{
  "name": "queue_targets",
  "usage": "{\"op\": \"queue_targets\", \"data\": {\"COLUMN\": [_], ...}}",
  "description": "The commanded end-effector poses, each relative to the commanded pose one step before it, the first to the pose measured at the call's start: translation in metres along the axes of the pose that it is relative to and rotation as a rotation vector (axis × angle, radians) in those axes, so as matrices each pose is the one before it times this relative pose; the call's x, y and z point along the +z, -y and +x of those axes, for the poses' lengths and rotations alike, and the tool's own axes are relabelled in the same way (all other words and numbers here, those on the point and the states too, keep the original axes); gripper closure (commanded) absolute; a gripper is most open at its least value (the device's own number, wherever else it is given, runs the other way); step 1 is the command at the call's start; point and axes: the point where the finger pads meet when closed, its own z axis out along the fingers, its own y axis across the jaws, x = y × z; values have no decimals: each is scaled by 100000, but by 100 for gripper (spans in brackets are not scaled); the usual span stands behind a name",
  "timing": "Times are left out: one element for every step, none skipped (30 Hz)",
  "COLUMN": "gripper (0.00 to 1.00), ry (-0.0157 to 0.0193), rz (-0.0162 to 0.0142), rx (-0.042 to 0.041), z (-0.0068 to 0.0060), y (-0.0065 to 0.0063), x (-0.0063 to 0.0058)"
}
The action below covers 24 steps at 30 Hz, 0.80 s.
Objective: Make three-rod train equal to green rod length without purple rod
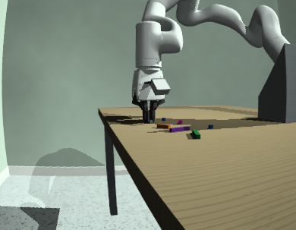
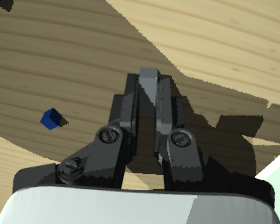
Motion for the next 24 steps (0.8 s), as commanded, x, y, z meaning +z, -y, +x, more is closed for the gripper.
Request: {"op": "queue_targets", "data": {"gripper": [96, 96, 96, 96, 96, 96, 96, 96, 96, 96, 96, 96, 96, 96, 96, 96, 96, 96, 96, 96, 96, 96, 96, 96], "ry": [30, 0, 0, 0, 0, 0, 0, 0, 0, 0, 0, 0, 0, 0, 0, 0, 0, 0, 0, 0, 0, 0, 0, 0], "rz": [-147, 0, 0, 0, 0, 0, 0, 0, 0, 0, 0, 0, 0, 0, 0, 0, 0, 0, 0, 0, 0, 0, 0, 0], "rx": [44, 0, 0, 0, 0, 0, 0, 0, 0, 0, 0, 0, 0, 0, 0, 0, 0, 0, 0, 0, 0, 0, 0, 0], "z": [-26, 0, 0, 0, 0, 0, 0, 0, 0, 0, 0, 0, 0, 0, 0, 0, 0, 0, 0, 0, 0, 0, 0, 0], "y": [-74, 0, 0, 0, 0, 0, 0, 0, 0, 0, 0, 0, 0, 0, 0, 0, 0, 0, 0, 0, 0, 0, 0, 0], "x": [-79, 0, 0, 0, 0, 0, 0, 0, 0, 0, 0, 0, 0, 0, 0, 0, 0, 0, 0, 0, -7, -46, -114, -203]}}
